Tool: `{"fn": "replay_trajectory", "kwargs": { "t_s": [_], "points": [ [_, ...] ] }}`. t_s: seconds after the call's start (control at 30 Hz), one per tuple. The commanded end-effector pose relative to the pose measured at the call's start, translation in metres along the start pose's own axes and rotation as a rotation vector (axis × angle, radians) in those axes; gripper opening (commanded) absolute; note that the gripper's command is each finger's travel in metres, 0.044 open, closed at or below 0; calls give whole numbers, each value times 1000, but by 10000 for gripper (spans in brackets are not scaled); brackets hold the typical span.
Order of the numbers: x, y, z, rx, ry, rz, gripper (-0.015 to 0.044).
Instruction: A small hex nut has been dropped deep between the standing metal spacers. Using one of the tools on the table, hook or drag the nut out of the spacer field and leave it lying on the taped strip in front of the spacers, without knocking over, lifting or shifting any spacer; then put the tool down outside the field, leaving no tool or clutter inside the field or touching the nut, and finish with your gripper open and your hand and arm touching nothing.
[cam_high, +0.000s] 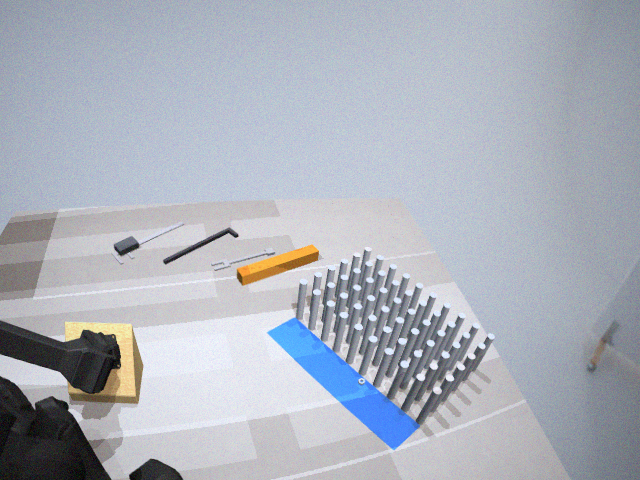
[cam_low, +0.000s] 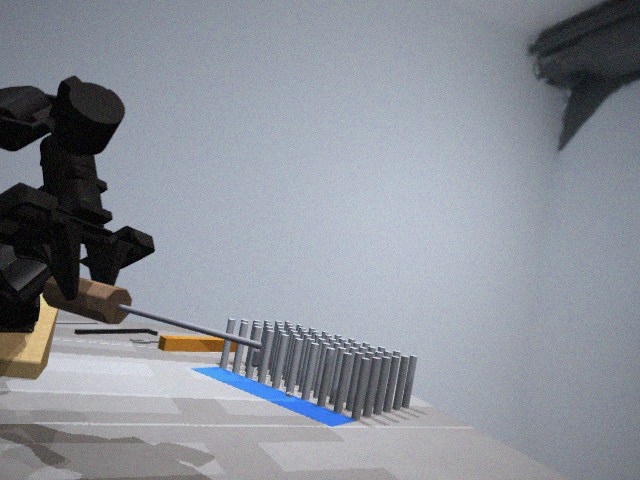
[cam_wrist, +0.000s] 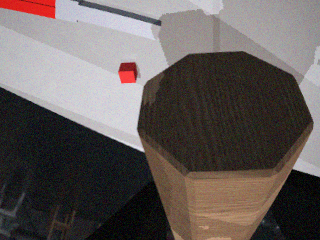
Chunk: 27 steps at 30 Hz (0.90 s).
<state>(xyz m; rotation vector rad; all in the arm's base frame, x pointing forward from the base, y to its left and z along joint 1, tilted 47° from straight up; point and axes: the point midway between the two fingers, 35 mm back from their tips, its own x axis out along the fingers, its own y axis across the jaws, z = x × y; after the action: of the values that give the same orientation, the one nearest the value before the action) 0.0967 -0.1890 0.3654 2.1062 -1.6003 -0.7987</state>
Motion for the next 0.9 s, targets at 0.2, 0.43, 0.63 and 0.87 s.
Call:
{"fn": "replay_trajectory", "kwargs": {
  "t_s": [0.2, 0.43, 0.63, 0.87],
  "points": [
    [6, -5, 1, -2, 0, -6, 0],
    [10, -6, 2, -2, -1, -7, 0],
    [13, -8, 2, -1, -2, -7, 0],
    [17, -9, 3, -1, -3, -8, 0]
  ]
}}
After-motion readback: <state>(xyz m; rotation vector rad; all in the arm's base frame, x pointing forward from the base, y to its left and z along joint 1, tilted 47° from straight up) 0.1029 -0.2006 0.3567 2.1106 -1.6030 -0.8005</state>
